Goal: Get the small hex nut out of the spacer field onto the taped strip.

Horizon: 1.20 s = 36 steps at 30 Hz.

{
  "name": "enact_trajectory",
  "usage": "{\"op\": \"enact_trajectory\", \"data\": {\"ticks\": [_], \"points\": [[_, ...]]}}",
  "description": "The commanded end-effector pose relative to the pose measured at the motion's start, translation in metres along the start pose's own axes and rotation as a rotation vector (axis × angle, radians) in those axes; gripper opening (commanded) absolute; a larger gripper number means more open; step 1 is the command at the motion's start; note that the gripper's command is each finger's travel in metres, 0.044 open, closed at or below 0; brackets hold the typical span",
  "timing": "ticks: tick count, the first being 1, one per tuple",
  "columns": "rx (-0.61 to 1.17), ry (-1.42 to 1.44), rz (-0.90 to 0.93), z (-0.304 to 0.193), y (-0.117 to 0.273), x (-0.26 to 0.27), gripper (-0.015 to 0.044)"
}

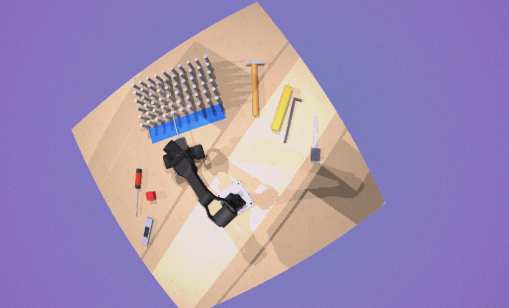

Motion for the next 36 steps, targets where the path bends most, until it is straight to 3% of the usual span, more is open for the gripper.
{"op": "enact_trajectory", "data": {"ticks": [1,36], "points": [[-0.006,0.005,0.008,0.005,0.0,0.001,0.0],[-0.008,0.006,0.007,0.028,-0.006,-0.003,0.0]]}}
Point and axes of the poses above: the point midway between the two fingers, 35 mm back from their tips, its own y axis back along the fingers, its own x axis across the jaws, z = x × y, the point moved 7 cm from there along y, back along the fingers, and after that the axes turned 10 degrees about y, right-handed, at the moved point
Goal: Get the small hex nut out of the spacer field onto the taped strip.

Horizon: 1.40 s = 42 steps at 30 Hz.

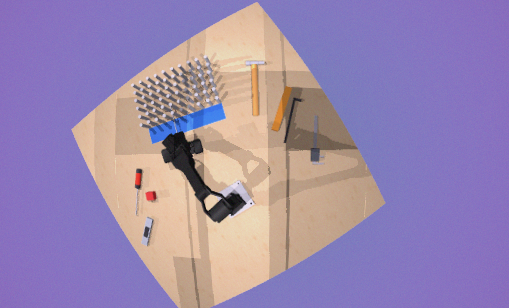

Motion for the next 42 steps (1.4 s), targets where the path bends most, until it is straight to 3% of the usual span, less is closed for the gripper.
{"op": "enact_trajectory", "data": {"ticks": [1,42], "points": [[-0.004,0.005,0.007,0.004,0.001,0.001,0.0],[-0.007,0.006,0.007,0.029,-0.006,-0.004,0.0]]}}
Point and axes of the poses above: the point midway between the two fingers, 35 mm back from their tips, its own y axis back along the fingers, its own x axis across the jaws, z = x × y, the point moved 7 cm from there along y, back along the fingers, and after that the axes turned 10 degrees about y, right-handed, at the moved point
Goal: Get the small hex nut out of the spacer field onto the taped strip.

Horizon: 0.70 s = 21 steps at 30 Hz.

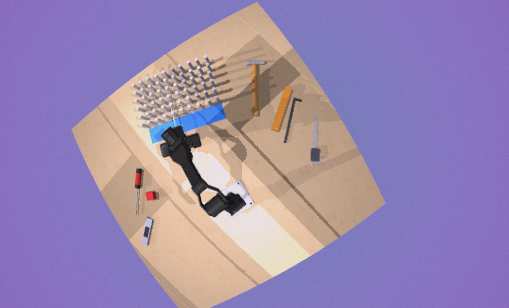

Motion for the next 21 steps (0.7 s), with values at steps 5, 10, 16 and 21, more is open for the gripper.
{"op": "enact_trajectory", "data": {"ticks": [5,10,16,21], "points": [[-0.005,0.005,0.007,0.006,0.0,0.0,0.0],[-0.005,0.005,0.007,0.009,-0.001,0.0,0.0],[-0.005,0.006,0.007,0.013,-0.002,-0.001,0.0],[-0.006,0.006,0.007,0.016,-0.002,-0.001,0.0]]}}
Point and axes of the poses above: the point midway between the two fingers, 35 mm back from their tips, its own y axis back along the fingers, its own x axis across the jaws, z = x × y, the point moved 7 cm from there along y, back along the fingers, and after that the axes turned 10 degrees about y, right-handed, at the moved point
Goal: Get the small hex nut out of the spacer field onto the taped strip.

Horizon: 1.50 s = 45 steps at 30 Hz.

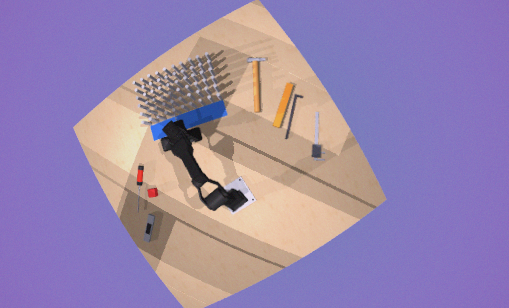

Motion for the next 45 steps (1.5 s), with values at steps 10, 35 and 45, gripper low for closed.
{"op": "enact_trajectory", "data": {"ticks": [10,35,45], "points": [[-0.005,0.006,0.007,0.009,-0.001,0.0,0.0],[-0.007,0.006,0.007,0.023,-0.005,-0.003,0.0],[-0.007,0.006,0.006,0.025,-0.008,-0.004,0.0]]}}
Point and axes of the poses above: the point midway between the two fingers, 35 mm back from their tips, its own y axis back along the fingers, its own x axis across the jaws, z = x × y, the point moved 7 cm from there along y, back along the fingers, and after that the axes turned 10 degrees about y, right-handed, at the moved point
